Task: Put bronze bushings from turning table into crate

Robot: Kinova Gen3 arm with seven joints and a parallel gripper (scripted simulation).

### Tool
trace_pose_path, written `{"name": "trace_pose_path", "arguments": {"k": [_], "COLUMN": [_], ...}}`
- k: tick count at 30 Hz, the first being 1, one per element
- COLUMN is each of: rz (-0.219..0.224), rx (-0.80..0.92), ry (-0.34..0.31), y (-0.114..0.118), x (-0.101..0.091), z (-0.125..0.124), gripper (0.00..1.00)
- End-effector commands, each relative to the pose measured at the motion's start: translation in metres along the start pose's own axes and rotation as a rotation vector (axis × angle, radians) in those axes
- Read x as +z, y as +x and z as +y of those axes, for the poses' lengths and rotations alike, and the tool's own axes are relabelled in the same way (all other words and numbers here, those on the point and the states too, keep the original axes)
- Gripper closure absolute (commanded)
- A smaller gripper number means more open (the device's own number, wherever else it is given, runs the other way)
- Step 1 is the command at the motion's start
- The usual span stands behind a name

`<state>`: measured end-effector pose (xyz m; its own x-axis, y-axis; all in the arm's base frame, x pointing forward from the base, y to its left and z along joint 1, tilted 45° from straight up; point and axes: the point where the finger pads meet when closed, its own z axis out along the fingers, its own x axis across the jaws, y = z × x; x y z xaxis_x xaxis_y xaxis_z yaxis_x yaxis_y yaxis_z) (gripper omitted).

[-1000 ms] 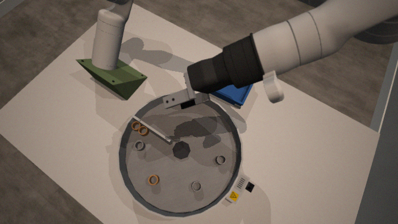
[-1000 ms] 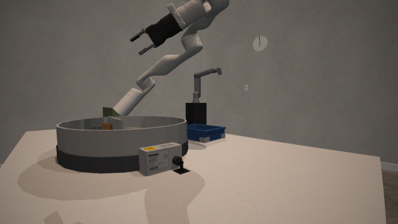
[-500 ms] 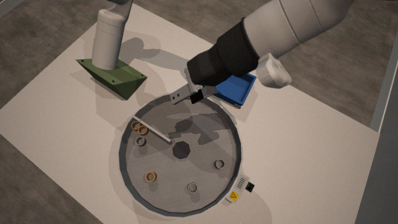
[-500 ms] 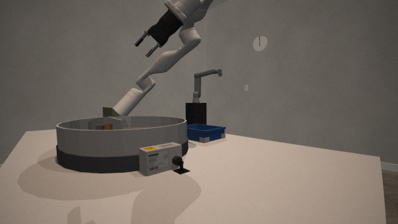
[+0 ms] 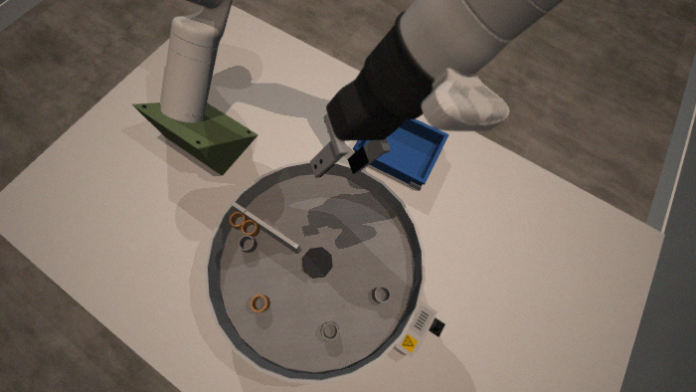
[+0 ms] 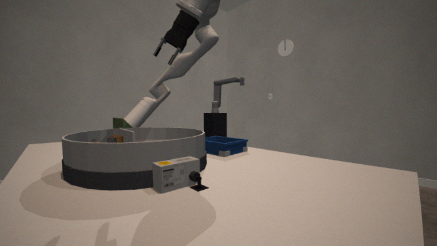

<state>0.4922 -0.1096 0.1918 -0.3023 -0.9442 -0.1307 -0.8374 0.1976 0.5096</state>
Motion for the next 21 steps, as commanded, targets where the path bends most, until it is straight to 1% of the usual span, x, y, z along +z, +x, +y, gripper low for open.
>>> {"name": "trace_pose_path", "arguments": {"k": [1,6,11,21], "rz": [-0.005,-0.005,-0.187,-0.187], "rx": [0.004,0.004,0.05,0.05], "ry": [0.008,0.008,0.032,0.032], "y": [0.002,0.002,-0.011,-0.011], "x": [-0.004,-0.004,-0.024,-0.024], "z": [0.002,0.002,0.018,0.018], "gripper": [0.0,0.0,0.0,0.0]}}
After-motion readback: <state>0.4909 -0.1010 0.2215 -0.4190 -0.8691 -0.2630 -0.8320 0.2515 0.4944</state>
